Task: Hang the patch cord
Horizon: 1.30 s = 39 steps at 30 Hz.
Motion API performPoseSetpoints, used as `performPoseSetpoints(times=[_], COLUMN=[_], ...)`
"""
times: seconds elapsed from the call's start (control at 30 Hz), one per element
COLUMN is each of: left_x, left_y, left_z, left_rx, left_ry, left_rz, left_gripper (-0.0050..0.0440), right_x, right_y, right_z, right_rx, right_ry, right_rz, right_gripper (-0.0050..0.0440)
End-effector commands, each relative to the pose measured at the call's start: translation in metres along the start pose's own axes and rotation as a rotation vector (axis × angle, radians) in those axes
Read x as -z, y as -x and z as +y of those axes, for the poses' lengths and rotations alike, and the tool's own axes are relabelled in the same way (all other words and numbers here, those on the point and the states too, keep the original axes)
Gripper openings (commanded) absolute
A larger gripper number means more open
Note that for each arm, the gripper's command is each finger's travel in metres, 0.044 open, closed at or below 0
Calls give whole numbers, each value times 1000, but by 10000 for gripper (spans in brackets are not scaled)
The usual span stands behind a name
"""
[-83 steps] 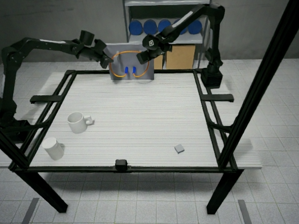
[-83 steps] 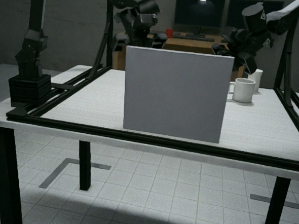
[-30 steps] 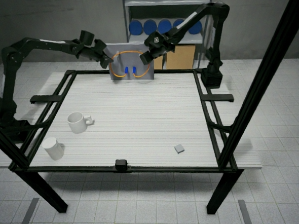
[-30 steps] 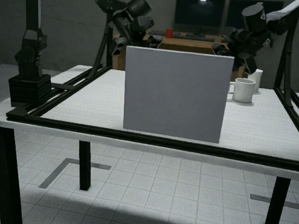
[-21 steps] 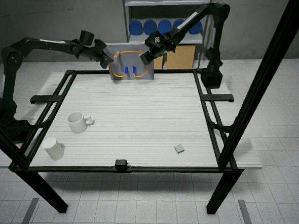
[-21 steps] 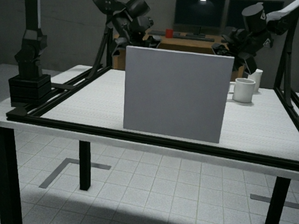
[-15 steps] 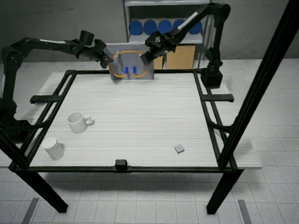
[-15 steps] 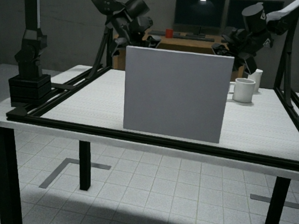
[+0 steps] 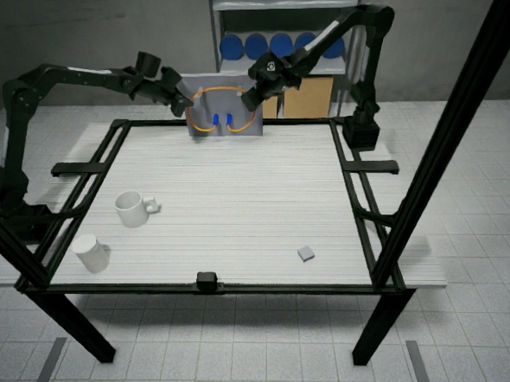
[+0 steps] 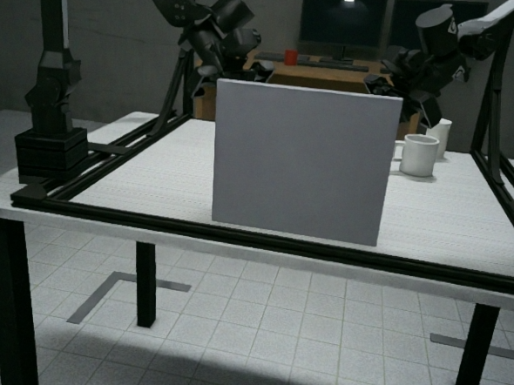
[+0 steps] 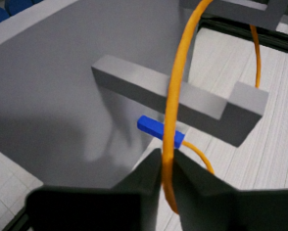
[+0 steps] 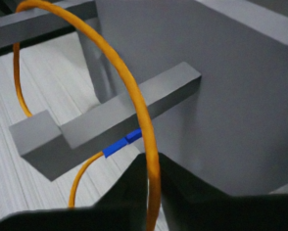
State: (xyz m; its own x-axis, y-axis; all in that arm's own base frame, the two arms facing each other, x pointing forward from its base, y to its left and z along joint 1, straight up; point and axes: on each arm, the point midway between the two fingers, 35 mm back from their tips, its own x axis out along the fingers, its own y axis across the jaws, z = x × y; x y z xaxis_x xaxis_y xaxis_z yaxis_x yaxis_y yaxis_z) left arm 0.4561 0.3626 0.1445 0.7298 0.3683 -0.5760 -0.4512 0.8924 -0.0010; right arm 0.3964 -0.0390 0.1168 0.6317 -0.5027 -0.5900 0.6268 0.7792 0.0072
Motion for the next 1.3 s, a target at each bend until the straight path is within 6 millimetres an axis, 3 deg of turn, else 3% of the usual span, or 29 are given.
performPoseSetpoints(times=[0.0,1.27], left_x=[-15,-15], left_y=[9,9], left_z=[0,0], left_rx=[-4,-4], left_ry=[-8,-8], left_rz=[-34,-34], left_gripper=[25,25], right_x=[-6,-5], right_y=[5,5], right_z=[-2,-3], right_rx=[-18,-48], right_ry=[-8,23], right_rz=[-17,-34], right_gripper=[25,25])
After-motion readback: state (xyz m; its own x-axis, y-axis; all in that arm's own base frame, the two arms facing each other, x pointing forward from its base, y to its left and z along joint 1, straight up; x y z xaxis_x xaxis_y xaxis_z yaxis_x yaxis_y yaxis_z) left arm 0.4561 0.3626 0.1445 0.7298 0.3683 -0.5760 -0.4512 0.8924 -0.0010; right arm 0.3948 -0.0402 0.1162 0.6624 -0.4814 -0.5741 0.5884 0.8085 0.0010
